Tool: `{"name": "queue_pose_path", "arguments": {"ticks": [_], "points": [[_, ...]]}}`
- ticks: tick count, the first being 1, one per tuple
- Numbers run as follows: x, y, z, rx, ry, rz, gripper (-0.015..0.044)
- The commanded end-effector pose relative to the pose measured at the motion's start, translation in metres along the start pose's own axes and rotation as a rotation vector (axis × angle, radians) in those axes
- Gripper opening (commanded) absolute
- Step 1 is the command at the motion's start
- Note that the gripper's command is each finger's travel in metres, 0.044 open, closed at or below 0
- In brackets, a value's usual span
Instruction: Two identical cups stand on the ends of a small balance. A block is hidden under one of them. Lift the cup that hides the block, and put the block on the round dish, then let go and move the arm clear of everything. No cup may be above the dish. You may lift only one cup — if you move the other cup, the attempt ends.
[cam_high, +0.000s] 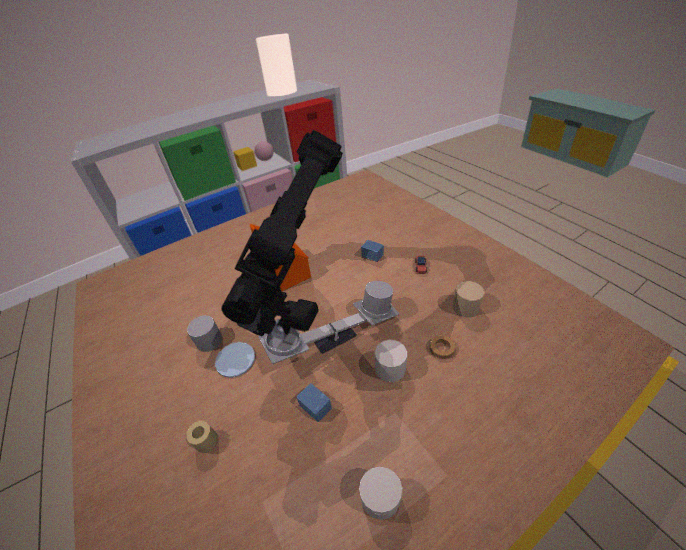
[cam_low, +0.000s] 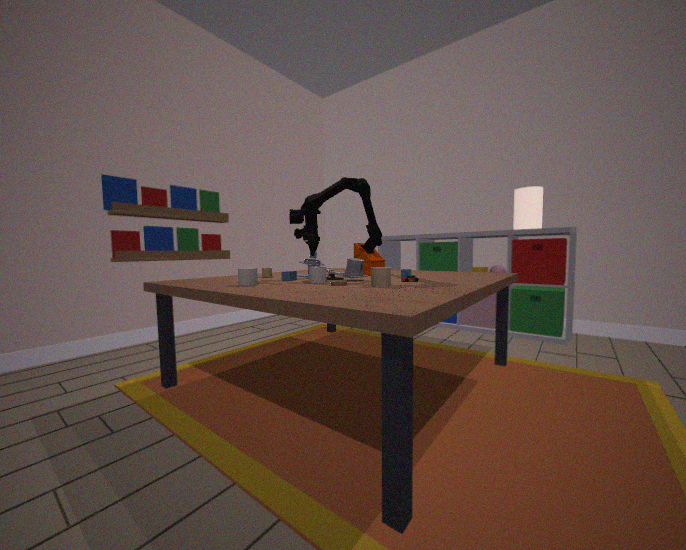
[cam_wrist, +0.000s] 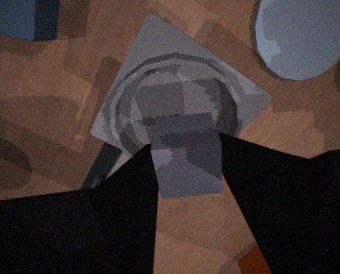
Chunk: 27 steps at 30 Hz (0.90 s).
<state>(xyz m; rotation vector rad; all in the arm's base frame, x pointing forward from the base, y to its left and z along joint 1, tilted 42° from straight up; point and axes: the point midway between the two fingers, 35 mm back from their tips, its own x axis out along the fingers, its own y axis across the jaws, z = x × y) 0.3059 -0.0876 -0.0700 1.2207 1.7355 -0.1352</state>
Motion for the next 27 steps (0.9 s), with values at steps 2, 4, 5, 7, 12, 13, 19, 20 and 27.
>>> {"name": "queue_pose_path", "arguments": {"ticks": [2, 4, 5, 7, 12, 13, 19, 20, 27], "points": [[-0.038, 0.002, 0.004, -0.012, -0.027, 0.005, 0.0], [-0.052, 0.001, 0.003, -0.011, -0.027, 0.005, 0.0], [-0.059, 0.001, 0.002, -0.011, -0.026, 0.005, 0.0], [-0.068, 0.0, 0.0, -0.012, -0.026, 0.005, 0.0], [-0.064, -0.007, 0.005, -0.011, -0.026, 0.005, 0.0], [-0.061, -0.012, 0.008, -0.011, -0.027, 0.004, 0.0], [-0.041, -0.043, 0.024, -0.011, -0.03, 0.002, 0.0], [-0.037, -0.048, 0.027, -0.011, -0.03, 0.002, 0.0], [-0.012, -0.083, 0.04, -0.01, -0.032, 0.0, 0.0]]}}
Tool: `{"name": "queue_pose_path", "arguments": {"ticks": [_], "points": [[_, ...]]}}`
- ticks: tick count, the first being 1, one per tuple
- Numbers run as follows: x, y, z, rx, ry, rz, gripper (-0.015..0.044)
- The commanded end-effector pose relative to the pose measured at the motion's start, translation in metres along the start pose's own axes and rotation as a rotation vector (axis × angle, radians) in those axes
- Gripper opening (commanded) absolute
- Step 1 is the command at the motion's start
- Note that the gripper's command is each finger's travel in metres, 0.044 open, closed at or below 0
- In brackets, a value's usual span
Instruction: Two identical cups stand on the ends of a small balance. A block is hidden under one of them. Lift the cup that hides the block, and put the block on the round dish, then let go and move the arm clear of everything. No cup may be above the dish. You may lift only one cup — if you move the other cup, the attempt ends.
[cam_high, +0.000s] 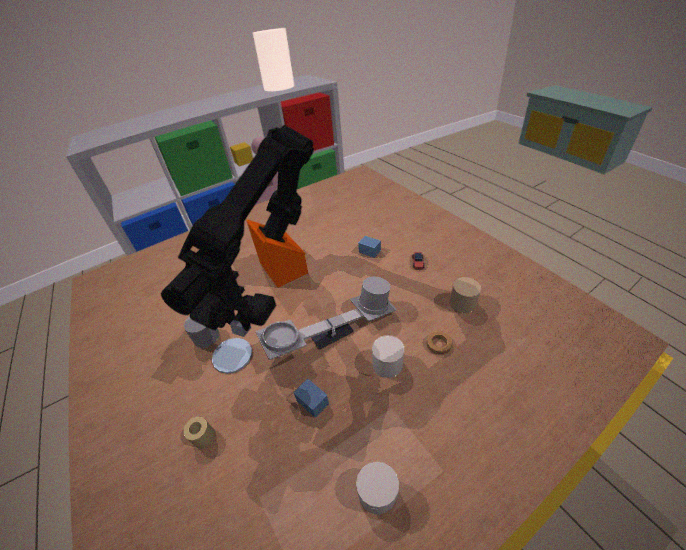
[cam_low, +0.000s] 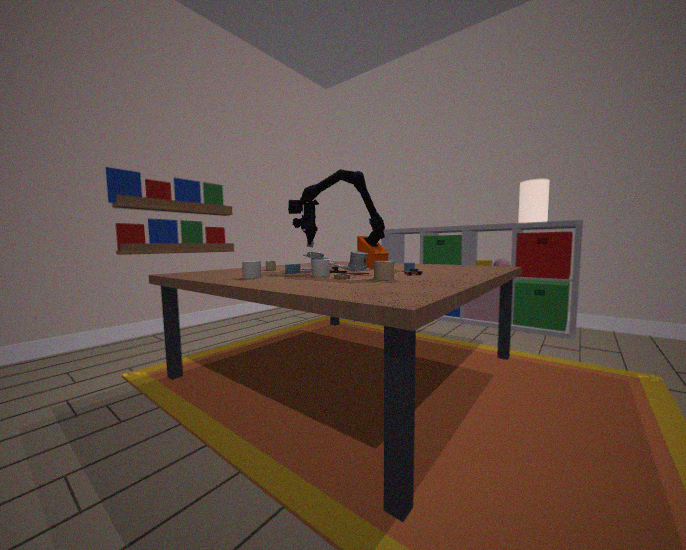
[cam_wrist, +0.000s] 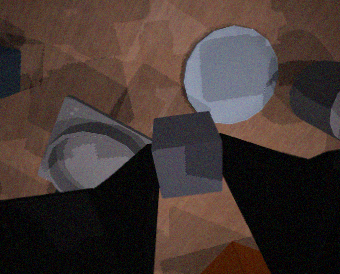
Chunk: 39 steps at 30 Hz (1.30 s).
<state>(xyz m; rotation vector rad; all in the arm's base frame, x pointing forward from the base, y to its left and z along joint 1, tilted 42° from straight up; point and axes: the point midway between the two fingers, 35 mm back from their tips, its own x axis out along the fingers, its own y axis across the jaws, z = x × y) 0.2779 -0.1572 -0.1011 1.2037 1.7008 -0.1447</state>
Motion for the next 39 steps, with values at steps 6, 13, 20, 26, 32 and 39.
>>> {"name": "queue_pose_path", "arguments": {"ticks": [6, 13, 20, 26, 32, 39], "points": [[0.034, -0.045, 0.007, 0.002, 0.006, -0.002, 0.0], [0.053, -0.067, 0.008, 0.002, 0.007, -0.002, 0.0], [0.078, -0.067, 0.008, 0.001, 0.007, -0.001, 0.0], [0.094, -0.067, 0.007, 0.001, 0.008, 0.0, 0.0], [0.1, -0.067, 0.007, 0.001, 0.008, 0.0, 0.0], [0.111, -0.066, 0.007, 0.001, 0.008, 0.0, 0.0]]}}
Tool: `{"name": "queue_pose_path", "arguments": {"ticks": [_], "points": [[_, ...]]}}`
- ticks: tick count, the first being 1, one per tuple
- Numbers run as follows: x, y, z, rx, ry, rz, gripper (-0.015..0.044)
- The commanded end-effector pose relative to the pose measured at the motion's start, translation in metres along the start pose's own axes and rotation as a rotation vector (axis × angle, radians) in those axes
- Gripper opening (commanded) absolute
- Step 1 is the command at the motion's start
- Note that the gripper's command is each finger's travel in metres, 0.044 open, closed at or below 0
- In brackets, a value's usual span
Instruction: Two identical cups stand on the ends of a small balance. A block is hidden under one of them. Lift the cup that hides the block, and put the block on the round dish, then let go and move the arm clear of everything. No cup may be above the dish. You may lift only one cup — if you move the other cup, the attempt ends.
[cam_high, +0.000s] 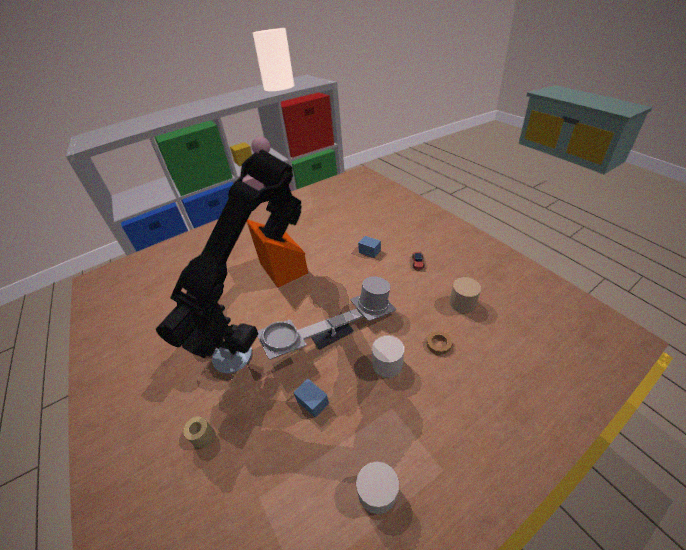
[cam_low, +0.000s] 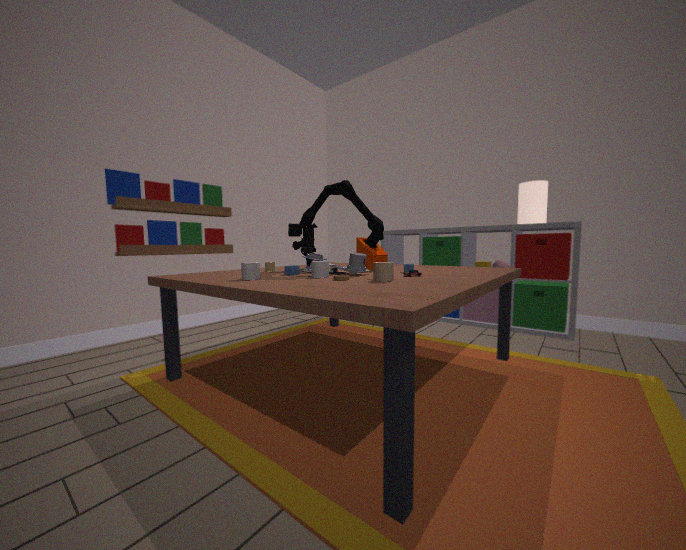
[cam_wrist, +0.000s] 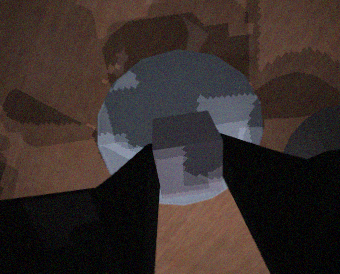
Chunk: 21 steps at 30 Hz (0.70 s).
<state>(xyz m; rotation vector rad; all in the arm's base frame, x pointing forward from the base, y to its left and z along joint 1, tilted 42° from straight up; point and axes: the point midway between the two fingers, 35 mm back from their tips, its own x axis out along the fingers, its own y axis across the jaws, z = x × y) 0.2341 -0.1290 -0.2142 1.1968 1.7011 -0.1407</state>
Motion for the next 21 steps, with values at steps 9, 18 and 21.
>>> {"name": "queue_pose_path", "arguments": {"ticks": [9, 18, 21], "points": [[0.005, 0.0, -0.001, 0.001, 0.002, 0.0, 0.0157], [0.005, 0.0, -0.001, 0.001, 0.002, 0.0, 0.0394], [-0.016, 0.0, 0.0, 0.004, 0.004, 0.0, 0.044]]}}
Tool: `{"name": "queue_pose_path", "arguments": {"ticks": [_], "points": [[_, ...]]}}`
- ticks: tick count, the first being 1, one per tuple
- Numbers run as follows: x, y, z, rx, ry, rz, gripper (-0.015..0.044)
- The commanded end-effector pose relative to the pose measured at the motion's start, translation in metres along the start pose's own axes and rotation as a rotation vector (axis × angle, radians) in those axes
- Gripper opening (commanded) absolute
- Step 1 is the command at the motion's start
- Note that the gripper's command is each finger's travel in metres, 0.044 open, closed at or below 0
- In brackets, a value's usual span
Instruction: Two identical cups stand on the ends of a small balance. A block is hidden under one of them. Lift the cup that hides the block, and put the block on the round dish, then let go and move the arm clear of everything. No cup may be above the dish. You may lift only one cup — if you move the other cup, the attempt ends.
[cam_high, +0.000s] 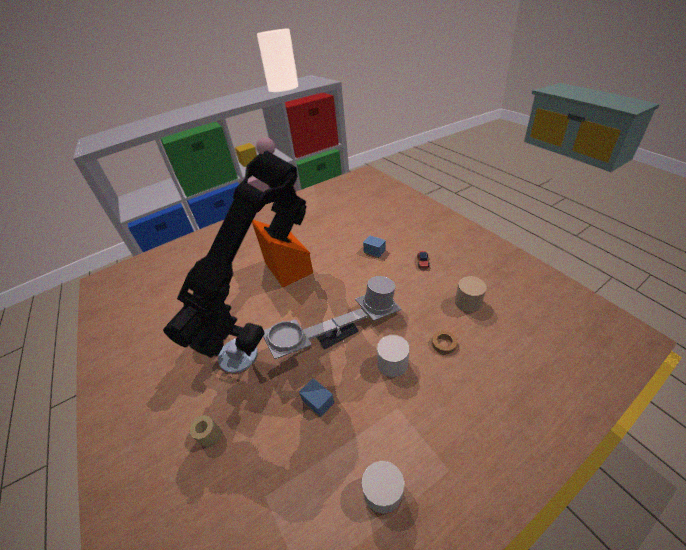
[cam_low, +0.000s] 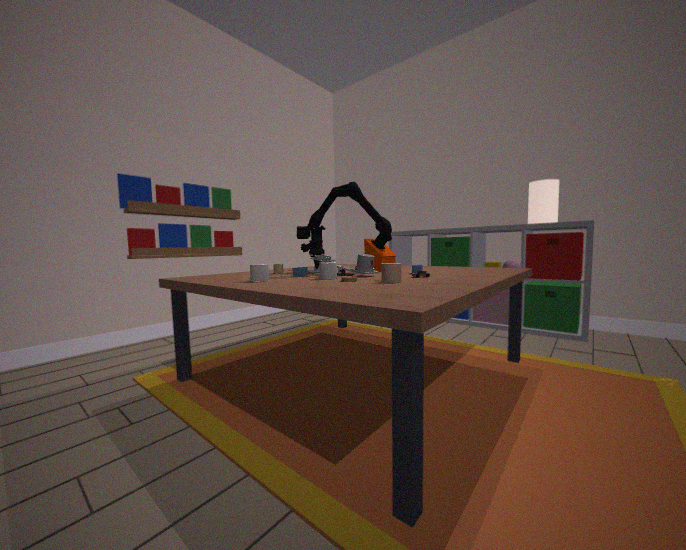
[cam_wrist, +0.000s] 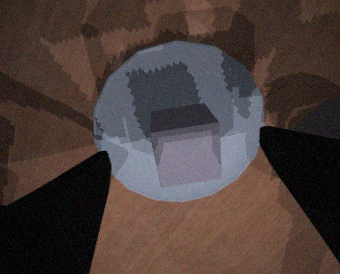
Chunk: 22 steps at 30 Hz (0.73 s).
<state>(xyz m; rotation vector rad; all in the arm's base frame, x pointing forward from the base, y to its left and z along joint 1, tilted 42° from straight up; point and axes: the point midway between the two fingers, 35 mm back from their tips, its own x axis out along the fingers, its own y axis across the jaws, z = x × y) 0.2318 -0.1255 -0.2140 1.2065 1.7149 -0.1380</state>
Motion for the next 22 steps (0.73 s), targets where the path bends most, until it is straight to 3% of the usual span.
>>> {"name": "queue_pose_path", "arguments": {"ticks": [1, 3, 8, 13, 22], "points": [[-0.033, 0.0, 0.003, -0.002, -0.01, -0.001, 0.044], [-0.052, -0.001, 0.001, 0.001, -0.008, 0.0, 0.044], [-0.056, -0.001, 0.0, 0.001, -0.008, 0.0, 0.044], [-0.099, -0.003, -0.003, 0.009, -0.013, 0.004, 0.044], [-0.101, -0.003, -0.003, 0.009, -0.013, 0.004, 0.044]]}}
